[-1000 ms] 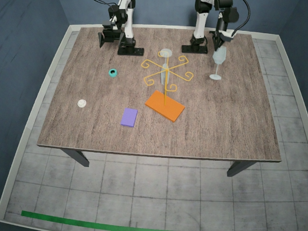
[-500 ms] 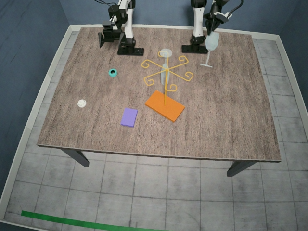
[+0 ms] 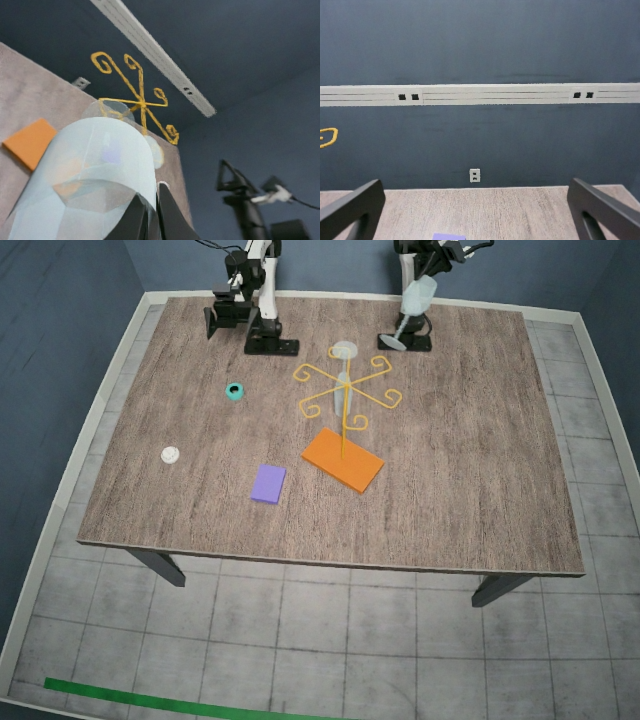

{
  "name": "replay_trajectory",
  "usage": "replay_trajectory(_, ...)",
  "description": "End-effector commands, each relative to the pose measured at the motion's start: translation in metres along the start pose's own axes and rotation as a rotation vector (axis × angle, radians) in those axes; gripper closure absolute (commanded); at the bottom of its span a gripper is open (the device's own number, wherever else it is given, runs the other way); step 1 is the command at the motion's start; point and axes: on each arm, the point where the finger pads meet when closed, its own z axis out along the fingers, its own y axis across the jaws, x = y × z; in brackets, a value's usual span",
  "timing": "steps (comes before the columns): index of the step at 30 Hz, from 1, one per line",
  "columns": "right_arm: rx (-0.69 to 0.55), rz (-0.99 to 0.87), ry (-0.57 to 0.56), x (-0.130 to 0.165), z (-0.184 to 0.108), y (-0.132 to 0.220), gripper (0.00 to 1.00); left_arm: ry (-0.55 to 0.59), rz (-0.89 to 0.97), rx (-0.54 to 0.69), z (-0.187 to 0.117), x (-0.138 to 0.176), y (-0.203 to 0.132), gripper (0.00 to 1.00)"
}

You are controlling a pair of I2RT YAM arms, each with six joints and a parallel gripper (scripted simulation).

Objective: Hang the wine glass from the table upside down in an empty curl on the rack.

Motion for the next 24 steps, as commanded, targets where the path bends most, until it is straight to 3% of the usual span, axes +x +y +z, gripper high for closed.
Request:
replay_trajectory(1,-0.003,-0.002,-0.006,-0.006,-0.001,0.0,0.0,-0.026,-0.066,0.251,-0.003,-0.008,-0.057,1.0)
replay_trajectory(9,-0.003,-0.002,-0.006,-0.006,-0.001,0.0,0.0,0.125,-0.212,0.481,-0.021,0.004,-0.113,1.0)
replay_trajectory(12,-0.003,-0.002,-0.006,-0.006,-0.001,0.0,0.0,0.14,-0.233,0.5,-0.022,0.004,-0.117,1.0)
replay_trajectory(22,-0.003,-0.002,-0.006,-0.006,-0.001,0.0,0.0,0.437,-0.358,0.661,-0.059,0.035,-0.166,1.0)
replay_trajectory(24,-0.003,-0.002,-0.006,-0.006,-0.001,0.0,0.0,0.445,-0.482,0.573,-0.016,0.026,-0.135,1.0)
